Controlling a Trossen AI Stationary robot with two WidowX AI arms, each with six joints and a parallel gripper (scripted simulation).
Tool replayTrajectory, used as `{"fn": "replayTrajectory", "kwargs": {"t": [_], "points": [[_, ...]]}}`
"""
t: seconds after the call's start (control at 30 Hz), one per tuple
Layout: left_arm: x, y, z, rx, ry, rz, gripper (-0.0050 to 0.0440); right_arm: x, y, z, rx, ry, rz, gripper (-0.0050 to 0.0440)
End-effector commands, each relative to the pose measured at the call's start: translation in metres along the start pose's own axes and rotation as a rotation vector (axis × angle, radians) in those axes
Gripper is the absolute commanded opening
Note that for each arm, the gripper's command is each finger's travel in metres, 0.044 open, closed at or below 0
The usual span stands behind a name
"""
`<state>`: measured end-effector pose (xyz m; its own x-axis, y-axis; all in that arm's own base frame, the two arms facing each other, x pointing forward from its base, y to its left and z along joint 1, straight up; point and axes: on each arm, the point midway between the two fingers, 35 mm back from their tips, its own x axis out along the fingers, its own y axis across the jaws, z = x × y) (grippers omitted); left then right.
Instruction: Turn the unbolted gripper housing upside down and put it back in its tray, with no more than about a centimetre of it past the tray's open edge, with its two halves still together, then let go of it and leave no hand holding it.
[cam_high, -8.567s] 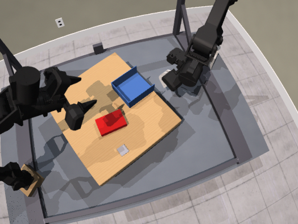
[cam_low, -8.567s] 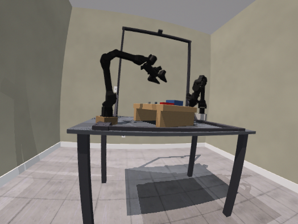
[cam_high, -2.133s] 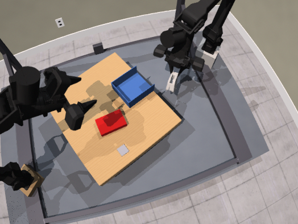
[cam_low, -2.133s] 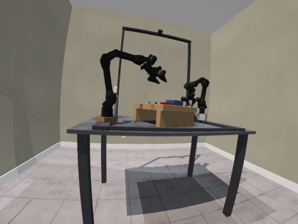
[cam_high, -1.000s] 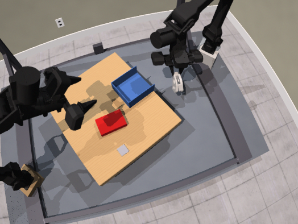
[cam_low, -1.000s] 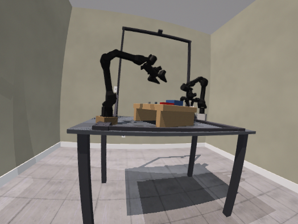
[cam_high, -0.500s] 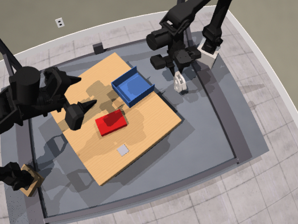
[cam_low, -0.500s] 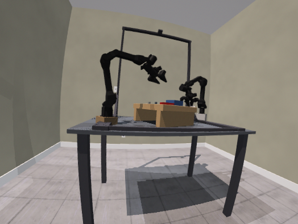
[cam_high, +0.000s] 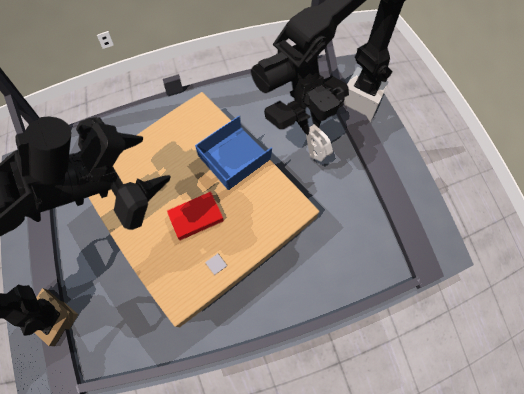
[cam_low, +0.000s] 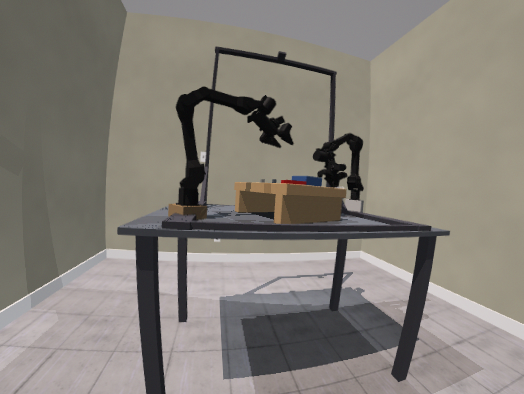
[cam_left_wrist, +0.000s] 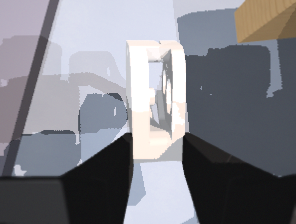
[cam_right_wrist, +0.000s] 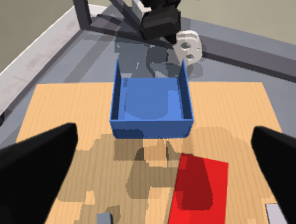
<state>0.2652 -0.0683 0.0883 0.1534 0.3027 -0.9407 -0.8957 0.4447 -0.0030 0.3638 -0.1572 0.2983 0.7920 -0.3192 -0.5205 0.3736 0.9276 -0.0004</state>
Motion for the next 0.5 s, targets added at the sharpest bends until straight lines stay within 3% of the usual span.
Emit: {"fn": "replayTrajectory", "kwargs": {"t": [0.0,0.33,0.47], "points": [[-0.006,-0.0055,0.0025,-0.071,-0.003,0.001,0.0113,-0.006,-0.0006,0.0078,0.002,-0.025,-0.004,0.0437],[-0.0061,-0.0049,0.0025,-0.118,-0.004,-0.009,0.0113,-0.006,-0.0006,0.0078,0.002,-0.025,-0.004,0.0437],[-0.0061,-0.0032,0.0023,-0.142,-0.006,-0.073,0.0113,-0.006,-0.0006,0.0078,0.002,-0.025,-0.004,0.0437]]}}
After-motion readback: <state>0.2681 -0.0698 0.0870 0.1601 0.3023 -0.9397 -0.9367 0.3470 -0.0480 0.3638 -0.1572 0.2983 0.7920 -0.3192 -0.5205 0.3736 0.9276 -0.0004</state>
